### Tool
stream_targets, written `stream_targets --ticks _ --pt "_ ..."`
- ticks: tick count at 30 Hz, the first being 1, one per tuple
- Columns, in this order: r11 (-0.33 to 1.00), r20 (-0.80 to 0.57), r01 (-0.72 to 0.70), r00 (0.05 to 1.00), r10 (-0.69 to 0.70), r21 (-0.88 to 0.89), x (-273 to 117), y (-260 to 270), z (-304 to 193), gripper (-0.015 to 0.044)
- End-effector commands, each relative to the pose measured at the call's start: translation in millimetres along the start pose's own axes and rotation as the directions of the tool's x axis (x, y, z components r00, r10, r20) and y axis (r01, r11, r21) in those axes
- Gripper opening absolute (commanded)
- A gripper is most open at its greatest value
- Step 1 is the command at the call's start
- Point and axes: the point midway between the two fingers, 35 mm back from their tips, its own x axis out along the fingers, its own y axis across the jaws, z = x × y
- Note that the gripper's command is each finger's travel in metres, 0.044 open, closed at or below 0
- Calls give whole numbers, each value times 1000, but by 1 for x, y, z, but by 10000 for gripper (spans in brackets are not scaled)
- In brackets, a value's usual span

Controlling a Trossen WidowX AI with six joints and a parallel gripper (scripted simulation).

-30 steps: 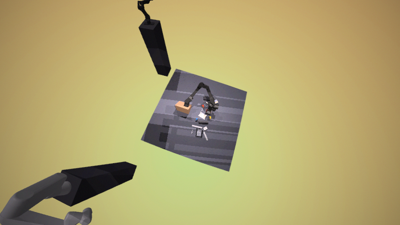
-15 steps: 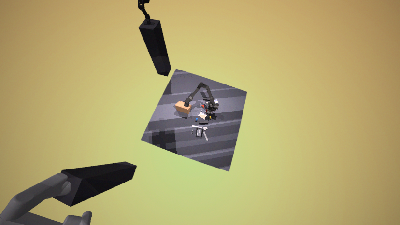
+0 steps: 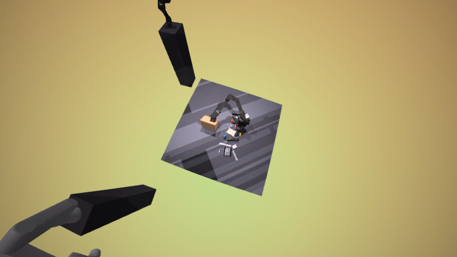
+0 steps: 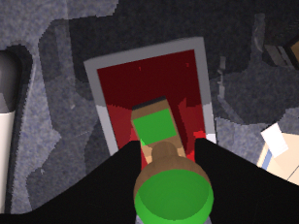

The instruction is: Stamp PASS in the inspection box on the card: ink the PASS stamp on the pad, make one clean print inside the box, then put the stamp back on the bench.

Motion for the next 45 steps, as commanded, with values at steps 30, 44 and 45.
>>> stream_targets --ticks 30,44,45 --pt "1000 3 1 1000 -1 -2 -38 -2 3 0" --pt "1000 2 2 1000 -2 20 -55 -6 1 0" --pt "999 1 3 1000 -4 48 -55 -10 0 0"
